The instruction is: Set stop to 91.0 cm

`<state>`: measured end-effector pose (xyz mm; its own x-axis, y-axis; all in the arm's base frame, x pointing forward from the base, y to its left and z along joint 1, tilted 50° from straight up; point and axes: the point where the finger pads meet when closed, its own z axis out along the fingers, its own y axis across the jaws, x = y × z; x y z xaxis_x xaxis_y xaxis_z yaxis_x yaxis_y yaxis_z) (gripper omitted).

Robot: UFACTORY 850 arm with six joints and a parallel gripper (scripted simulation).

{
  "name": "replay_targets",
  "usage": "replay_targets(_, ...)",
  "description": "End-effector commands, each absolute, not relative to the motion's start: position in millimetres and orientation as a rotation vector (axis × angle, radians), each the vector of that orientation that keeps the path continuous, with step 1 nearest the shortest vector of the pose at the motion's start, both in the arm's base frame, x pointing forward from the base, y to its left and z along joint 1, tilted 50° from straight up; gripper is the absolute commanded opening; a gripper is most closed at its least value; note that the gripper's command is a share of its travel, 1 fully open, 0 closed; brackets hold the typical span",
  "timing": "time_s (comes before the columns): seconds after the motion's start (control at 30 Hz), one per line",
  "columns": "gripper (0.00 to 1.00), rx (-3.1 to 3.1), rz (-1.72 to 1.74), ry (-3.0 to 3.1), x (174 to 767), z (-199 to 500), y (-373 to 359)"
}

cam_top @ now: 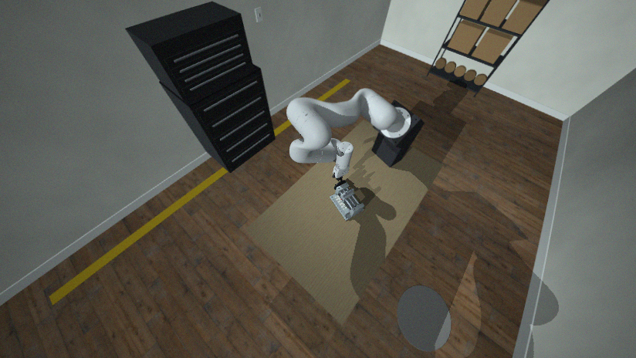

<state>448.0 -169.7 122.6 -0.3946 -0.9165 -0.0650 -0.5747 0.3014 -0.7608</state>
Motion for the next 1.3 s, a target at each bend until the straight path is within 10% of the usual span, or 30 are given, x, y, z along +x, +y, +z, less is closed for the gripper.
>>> replay_targets(0.0, 0.06, -1.322, -0.909, 2.077, 447.4, 117.0, -169.1)
replay_targets(1.27, 0.06, -1.322, -0.909, 2.077, 471.8, 83.7, -177.2)
